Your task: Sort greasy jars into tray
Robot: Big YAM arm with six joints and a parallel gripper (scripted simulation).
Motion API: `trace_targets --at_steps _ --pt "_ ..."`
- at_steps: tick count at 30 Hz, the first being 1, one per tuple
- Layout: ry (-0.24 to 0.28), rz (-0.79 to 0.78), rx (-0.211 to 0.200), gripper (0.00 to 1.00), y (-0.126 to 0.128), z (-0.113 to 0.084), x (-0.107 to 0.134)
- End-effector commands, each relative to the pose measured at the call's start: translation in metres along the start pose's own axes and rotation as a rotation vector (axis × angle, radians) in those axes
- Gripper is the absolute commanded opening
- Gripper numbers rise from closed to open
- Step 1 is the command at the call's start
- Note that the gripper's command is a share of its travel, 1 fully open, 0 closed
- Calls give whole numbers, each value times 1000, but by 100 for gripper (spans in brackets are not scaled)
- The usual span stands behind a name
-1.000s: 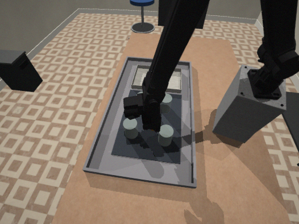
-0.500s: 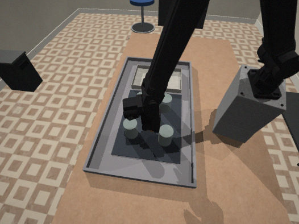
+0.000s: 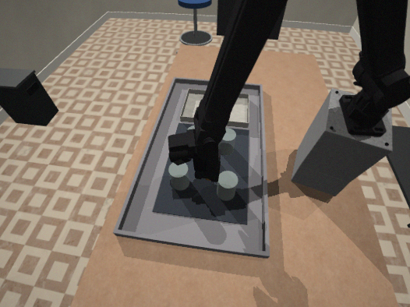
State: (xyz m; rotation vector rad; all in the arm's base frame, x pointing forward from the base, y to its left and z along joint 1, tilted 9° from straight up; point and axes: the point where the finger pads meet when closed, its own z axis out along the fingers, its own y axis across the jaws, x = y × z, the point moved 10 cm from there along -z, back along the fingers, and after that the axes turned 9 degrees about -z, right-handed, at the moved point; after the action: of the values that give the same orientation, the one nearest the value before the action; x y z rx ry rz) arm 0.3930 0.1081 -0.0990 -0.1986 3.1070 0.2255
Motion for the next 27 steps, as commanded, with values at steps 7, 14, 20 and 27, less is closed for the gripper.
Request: trace_targets --at_steps 7,14,20,27 --pt "-36 -7 -1 0 7 -7 -9" --pt "-36 -7 -1 0 7 -7 -9" --pt "-36 -7 -1 0 7 -7 -8" --pt "-36 -7 -1 0 8 -7 -7"
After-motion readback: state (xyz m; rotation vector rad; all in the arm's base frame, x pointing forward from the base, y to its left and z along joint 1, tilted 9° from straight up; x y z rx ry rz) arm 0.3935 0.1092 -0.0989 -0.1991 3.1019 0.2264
